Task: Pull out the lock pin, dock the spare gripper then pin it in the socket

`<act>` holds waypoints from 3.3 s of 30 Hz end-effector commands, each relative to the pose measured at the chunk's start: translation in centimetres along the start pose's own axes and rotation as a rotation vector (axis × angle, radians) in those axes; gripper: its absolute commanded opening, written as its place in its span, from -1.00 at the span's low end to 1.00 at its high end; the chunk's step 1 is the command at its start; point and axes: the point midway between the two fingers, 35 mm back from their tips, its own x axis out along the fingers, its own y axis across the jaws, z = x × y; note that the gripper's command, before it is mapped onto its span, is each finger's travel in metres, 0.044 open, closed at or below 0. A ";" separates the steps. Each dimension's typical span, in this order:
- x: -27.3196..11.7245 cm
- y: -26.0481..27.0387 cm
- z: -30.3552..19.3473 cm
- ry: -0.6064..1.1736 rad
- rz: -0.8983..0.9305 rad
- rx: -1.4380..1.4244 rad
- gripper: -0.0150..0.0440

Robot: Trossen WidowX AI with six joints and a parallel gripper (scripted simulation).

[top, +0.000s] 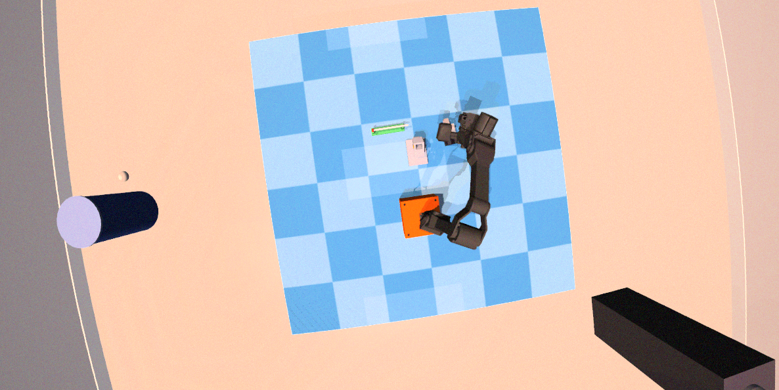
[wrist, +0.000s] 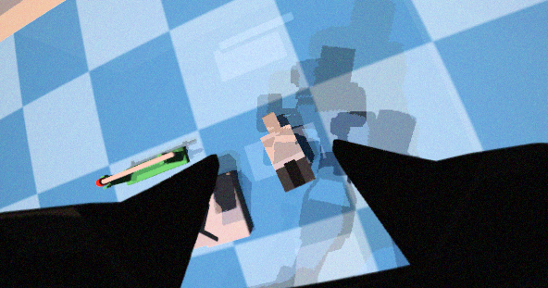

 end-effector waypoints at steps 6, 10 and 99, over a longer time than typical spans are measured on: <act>-0.6 0.1 0.2 -0.071 0.014 -0.346 1.00; -0.4 0.1 0.1 -0.071 0.014 -0.346 1.00; 6.1 -1.3 -2.2 -0.063 0.016 -0.361 -0.49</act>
